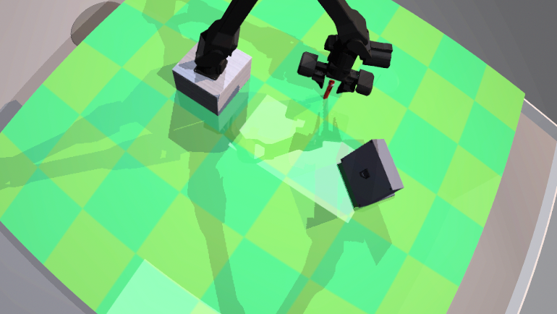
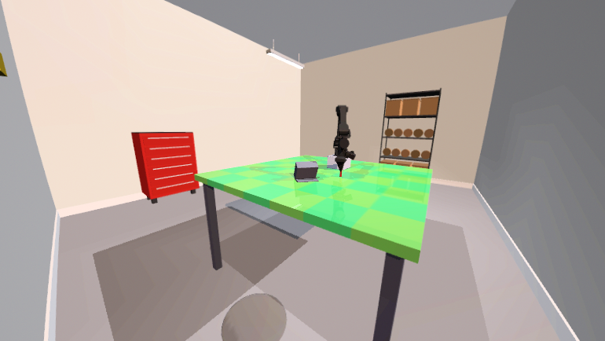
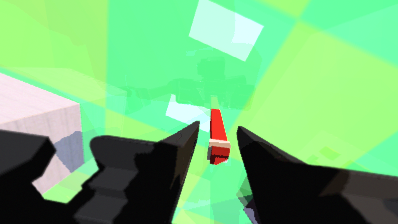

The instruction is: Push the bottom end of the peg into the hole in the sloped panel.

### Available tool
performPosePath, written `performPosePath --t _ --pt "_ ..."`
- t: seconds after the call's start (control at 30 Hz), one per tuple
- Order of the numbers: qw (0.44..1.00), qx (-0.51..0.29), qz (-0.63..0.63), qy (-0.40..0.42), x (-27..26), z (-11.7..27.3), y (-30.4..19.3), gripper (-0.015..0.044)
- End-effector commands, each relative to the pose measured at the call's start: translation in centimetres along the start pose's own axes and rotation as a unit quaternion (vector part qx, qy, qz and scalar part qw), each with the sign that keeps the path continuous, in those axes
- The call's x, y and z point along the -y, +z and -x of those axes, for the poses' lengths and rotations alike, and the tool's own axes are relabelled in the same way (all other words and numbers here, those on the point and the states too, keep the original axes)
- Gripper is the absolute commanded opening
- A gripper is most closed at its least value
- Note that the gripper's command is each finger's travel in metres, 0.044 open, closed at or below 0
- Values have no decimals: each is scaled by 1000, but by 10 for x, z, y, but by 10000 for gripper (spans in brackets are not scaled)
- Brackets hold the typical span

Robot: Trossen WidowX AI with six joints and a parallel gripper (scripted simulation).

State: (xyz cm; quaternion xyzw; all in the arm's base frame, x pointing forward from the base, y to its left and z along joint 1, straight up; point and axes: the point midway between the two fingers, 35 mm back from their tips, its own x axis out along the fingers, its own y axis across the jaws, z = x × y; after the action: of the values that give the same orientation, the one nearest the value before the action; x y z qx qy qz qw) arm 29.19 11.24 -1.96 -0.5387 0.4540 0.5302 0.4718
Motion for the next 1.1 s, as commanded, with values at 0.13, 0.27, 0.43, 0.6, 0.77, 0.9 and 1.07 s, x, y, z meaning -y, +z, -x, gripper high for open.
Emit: performPosePath --t 0.13,0.27,0.43,0.6,0.77,0.9,1.07 --pt "1000 0 0 0 0 0 0 33" --pt "1000 0 0 0 0 0 0 6" --pt "1000 0 0 0 0 0 0 0" --pt "1000 0 0 0 0 0 0 0" --pt "1000 0 0 0 0 0 0 0" --pt "1000 0 0 0 0 0 0 0" --pt "1000 0 0 0 0 0 0 0"
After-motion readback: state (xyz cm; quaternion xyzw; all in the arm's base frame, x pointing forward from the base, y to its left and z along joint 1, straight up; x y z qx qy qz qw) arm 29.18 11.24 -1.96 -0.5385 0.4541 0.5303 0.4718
